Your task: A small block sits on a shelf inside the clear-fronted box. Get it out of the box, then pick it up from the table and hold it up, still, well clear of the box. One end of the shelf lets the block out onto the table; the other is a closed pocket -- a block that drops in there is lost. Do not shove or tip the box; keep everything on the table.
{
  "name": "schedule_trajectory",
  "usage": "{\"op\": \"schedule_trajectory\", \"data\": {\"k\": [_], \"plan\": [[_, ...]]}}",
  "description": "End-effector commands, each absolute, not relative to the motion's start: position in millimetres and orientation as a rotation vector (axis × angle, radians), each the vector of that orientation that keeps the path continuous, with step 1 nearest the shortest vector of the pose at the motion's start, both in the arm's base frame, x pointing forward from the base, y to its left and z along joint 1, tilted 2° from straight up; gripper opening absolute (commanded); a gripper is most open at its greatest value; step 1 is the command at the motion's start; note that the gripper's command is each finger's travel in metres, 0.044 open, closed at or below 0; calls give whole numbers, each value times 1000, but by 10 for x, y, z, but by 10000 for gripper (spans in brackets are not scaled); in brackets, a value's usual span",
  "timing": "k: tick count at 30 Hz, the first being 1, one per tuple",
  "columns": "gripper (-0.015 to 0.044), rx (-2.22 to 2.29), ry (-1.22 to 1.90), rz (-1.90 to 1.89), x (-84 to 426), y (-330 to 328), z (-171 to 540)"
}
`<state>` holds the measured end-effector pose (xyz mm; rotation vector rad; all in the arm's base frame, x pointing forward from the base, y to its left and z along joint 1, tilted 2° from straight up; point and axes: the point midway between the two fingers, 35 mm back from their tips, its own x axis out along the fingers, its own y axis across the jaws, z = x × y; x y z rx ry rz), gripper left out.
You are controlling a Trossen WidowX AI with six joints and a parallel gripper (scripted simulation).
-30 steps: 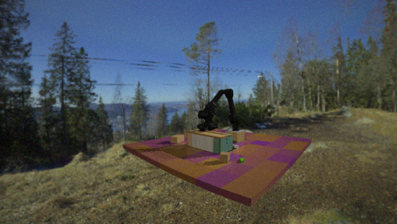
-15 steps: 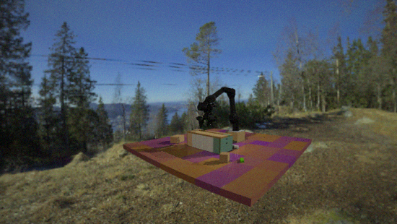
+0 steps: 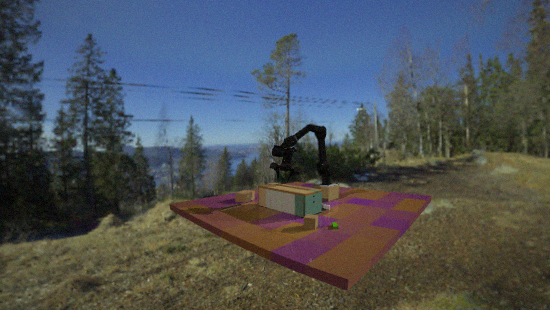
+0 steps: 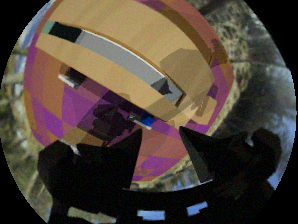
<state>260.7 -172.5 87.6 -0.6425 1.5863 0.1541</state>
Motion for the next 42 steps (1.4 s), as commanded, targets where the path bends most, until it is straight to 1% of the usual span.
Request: {"op": "schedule_trajectory", "data": {"k": [1, 4, 23, 33, 42], "plan": [[285, 74, 1428, -437, 2442, -1822, 890], [285, 345, 1332, -636, 2386, -1856, 896], [285, 1426, 777, -1257, 2298, -1941, 949], [285, 1981, 382, -1499, 2254, -1984, 992], [285, 2460, -43, -1663, 2216, -2021, 1036]]}}
